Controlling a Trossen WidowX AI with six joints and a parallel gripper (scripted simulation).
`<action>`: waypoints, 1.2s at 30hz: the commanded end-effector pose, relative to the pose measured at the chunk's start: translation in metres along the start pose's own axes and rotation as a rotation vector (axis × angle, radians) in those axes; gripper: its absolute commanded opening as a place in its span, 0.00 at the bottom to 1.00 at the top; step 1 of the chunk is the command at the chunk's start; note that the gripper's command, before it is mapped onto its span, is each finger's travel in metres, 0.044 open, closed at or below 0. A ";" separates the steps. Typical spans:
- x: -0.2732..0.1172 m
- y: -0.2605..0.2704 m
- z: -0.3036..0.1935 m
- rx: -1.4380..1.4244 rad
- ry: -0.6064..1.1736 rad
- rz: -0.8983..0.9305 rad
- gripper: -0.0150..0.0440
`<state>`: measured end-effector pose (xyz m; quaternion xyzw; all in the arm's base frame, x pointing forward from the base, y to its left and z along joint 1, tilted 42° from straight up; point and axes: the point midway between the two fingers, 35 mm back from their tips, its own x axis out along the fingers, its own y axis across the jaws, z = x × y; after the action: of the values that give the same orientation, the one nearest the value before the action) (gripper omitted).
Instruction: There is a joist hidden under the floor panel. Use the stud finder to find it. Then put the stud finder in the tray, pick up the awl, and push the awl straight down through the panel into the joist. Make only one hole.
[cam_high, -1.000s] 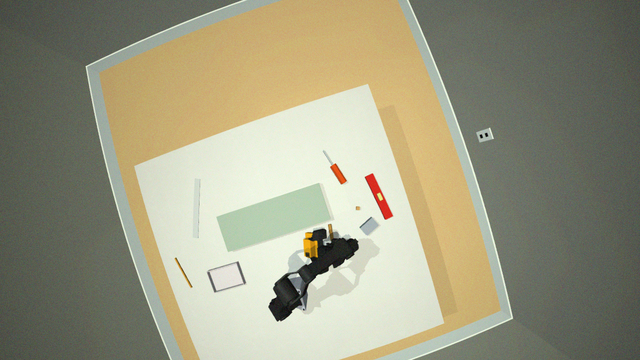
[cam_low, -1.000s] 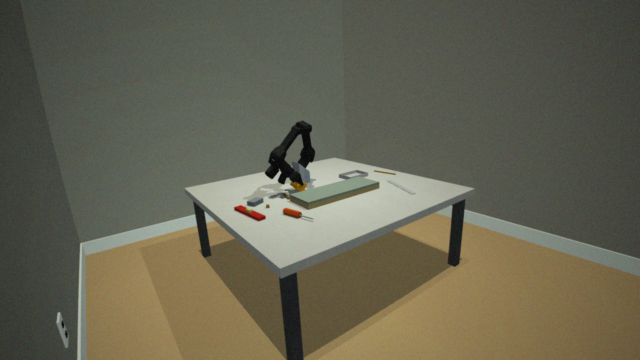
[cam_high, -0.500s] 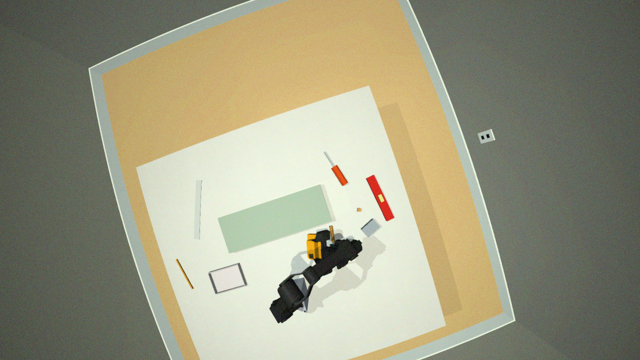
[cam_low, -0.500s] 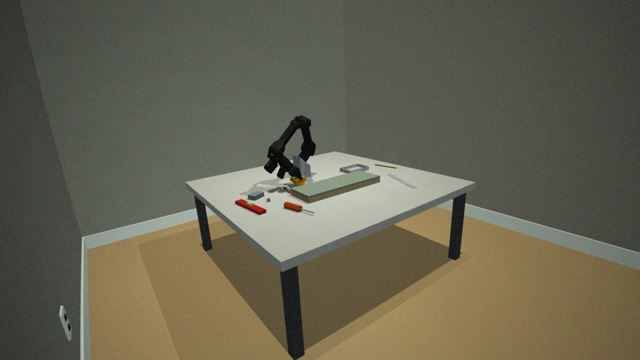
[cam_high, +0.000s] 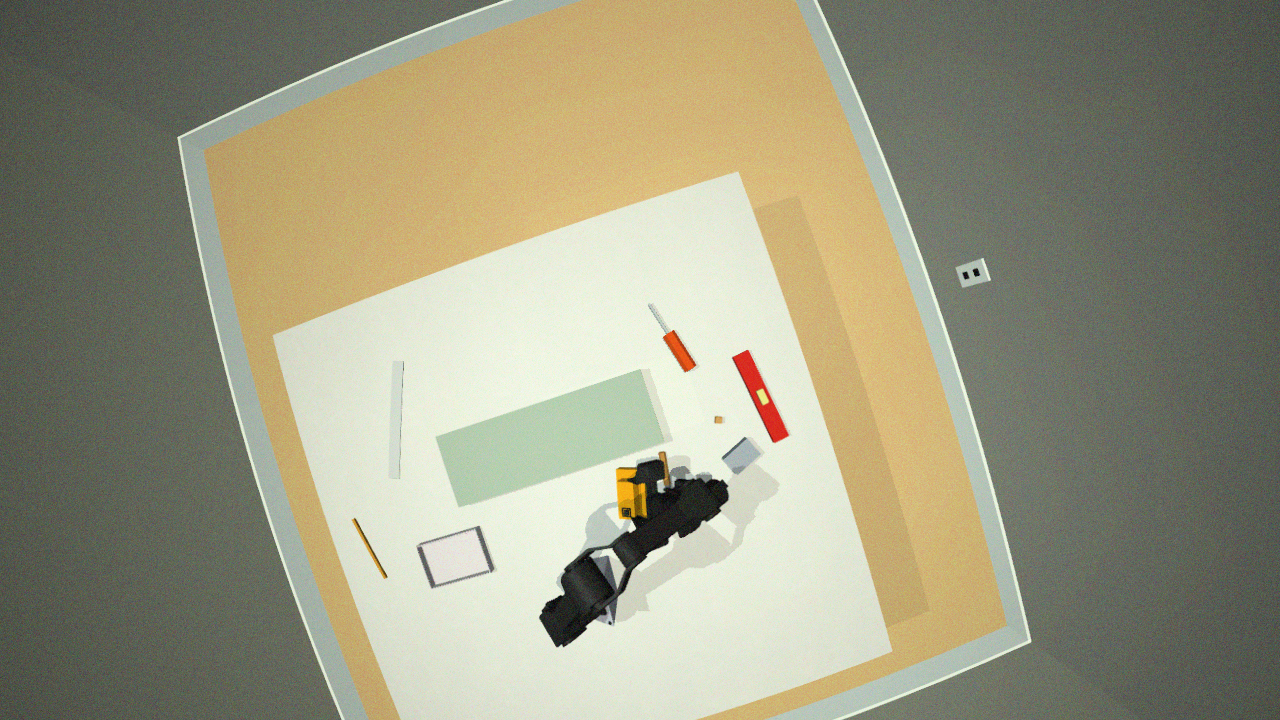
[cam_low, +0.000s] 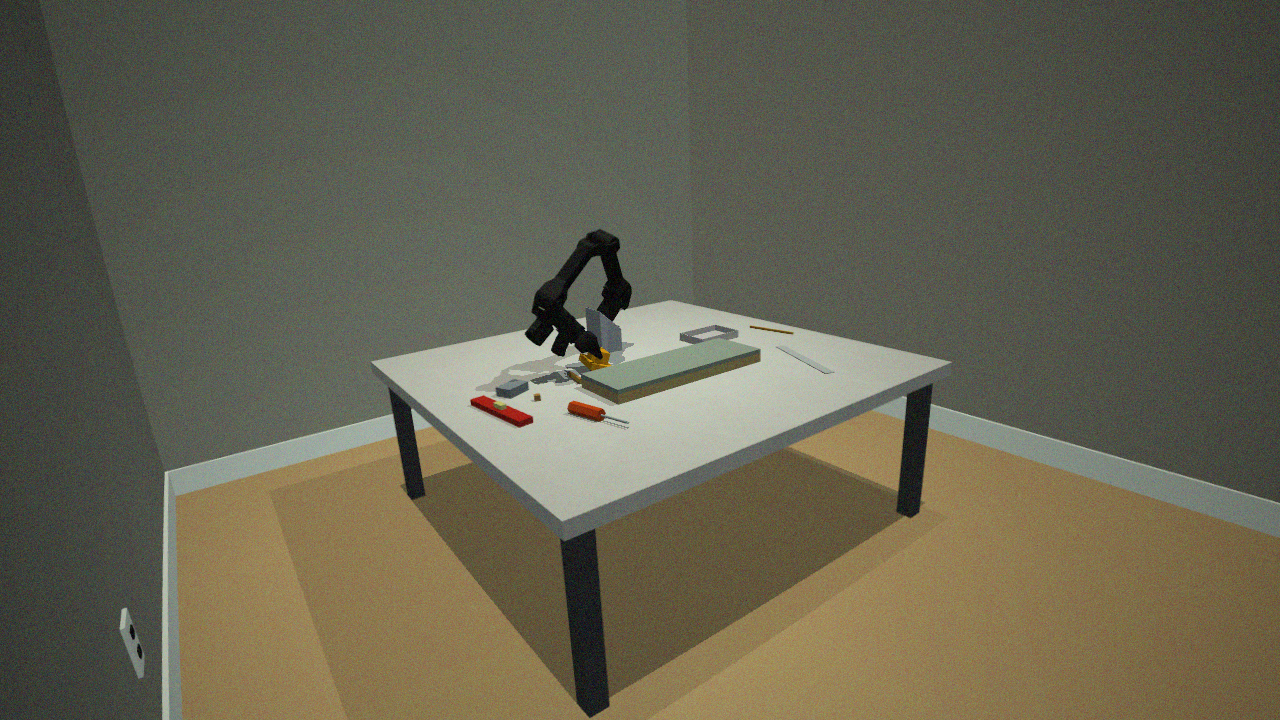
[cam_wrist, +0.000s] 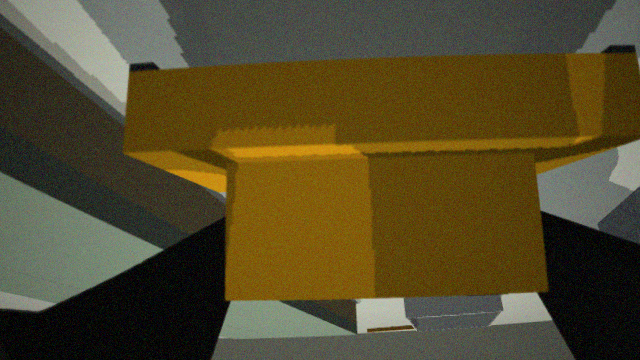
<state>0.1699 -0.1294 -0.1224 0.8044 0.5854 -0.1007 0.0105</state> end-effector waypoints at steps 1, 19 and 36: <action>-0.002 0.000 0.006 -0.001 -0.009 -0.004 0.90; -0.003 0.000 0.012 0.000 -0.006 -0.002 0.90; -0.003 0.000 0.011 -0.001 -0.003 -0.001 1.00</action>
<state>0.1677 -0.1332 -0.1324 0.8040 0.5858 -0.1016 0.0118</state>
